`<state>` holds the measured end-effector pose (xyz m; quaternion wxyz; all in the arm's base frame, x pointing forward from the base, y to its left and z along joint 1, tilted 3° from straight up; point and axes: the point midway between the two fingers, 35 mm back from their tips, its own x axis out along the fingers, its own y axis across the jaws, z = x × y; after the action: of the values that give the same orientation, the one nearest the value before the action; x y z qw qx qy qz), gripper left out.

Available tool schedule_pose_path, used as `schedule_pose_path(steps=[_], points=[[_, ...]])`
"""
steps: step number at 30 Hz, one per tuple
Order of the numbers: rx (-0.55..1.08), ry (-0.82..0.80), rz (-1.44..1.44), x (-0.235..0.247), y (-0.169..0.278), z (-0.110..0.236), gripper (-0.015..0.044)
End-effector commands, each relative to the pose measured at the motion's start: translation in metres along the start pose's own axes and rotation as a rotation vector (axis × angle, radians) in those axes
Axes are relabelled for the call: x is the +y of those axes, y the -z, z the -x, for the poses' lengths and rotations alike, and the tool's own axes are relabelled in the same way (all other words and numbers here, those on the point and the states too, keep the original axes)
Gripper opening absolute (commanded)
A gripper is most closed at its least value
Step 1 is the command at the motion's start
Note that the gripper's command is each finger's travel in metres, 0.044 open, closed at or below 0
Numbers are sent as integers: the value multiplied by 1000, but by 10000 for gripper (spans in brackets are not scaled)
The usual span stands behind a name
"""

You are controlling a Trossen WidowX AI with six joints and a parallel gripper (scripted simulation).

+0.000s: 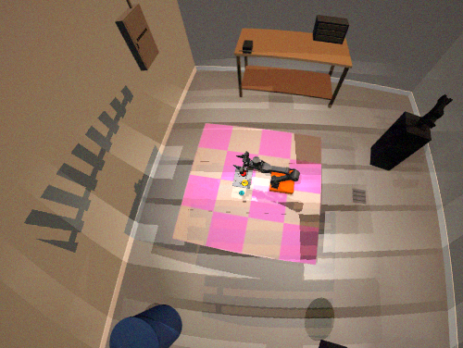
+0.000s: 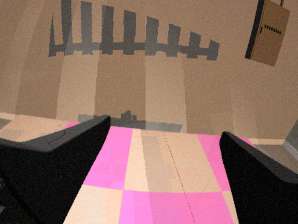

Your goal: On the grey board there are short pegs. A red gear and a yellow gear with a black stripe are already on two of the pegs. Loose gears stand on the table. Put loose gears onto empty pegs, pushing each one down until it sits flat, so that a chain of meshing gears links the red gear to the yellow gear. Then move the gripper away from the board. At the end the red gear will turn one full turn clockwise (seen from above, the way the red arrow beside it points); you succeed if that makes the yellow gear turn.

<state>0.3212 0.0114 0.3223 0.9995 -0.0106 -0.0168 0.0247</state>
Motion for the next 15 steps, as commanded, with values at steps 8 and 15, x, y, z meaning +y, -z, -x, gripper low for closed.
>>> schedule_pose_path(steps=[8, 15], points=[[481, -90, -222, 54, 89, -29, 440], [1047, -26, -338, 114, 184, -5, 440]])
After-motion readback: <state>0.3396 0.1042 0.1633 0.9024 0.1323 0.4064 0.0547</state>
